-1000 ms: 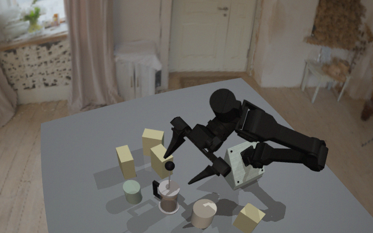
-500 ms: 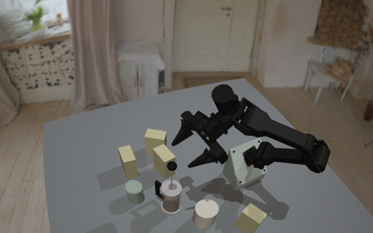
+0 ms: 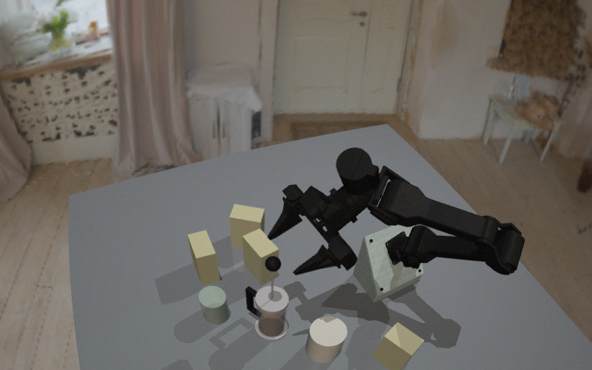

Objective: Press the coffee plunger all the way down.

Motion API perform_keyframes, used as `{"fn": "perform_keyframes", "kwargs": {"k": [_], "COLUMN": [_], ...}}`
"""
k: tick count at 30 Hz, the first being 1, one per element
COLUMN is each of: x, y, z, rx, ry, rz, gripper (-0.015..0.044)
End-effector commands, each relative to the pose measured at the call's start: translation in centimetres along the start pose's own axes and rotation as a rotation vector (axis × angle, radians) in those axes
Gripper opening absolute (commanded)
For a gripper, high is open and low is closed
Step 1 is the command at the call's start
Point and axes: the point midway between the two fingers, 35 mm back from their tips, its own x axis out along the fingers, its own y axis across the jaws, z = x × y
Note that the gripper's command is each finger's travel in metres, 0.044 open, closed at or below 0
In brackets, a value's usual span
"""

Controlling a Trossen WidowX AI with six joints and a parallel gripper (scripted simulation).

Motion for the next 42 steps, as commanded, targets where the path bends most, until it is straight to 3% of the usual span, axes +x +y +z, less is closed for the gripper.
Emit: {"fn": "perform_keyframes", "kwargs": {"k": [1,15,26,32,42], "x": [0.7,2.7,2.7,2.7,2.9], "y": [-0.3,-0.2,-0.2,-0.2,-0.3], "z": [-0.4,-0.4,-0.4,-0.4,-0.7], "rx": [0.016,0.017,0.017,0.017,0.017], "ry": [0.006,0.001,0.001,0.001,0.002], "rz": [-0.006,-0.003,-0.003,-0.003,-0.003], "gripper": [0.0440,0.0440,0.0151,0.0116,0.0116]}}
